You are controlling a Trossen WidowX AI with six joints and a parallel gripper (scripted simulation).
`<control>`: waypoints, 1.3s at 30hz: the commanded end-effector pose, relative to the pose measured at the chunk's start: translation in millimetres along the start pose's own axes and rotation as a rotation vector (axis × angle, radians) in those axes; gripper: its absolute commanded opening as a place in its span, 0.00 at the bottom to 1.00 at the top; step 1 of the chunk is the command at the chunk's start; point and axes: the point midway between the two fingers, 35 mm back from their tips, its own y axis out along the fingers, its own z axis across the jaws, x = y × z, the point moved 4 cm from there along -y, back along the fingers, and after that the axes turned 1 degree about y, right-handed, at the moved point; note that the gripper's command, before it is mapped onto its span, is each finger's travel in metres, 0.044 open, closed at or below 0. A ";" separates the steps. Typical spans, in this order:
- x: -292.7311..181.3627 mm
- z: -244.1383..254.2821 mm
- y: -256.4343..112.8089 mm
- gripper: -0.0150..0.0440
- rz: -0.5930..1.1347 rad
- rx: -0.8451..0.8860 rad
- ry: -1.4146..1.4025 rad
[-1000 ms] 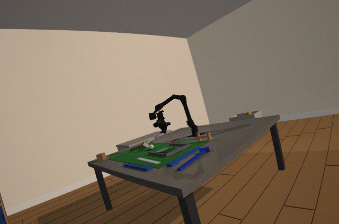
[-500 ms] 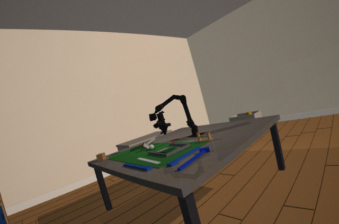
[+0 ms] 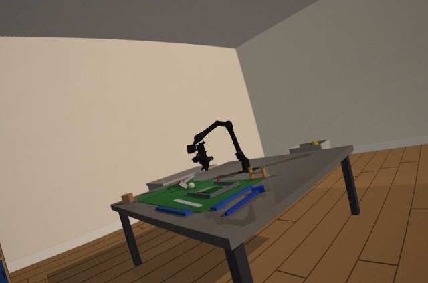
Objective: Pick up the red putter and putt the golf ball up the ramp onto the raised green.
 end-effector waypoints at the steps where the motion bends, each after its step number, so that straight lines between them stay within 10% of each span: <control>1: 1.2 -3.5 -1.7 0.25 -0.006 -0.008 -0.002; 17: -1.3 132.7 -1.0 0.25 -0.006 0.006 -0.002; 39: -2.5 134.2 -60.9 0.25 -0.006 0.006 -0.002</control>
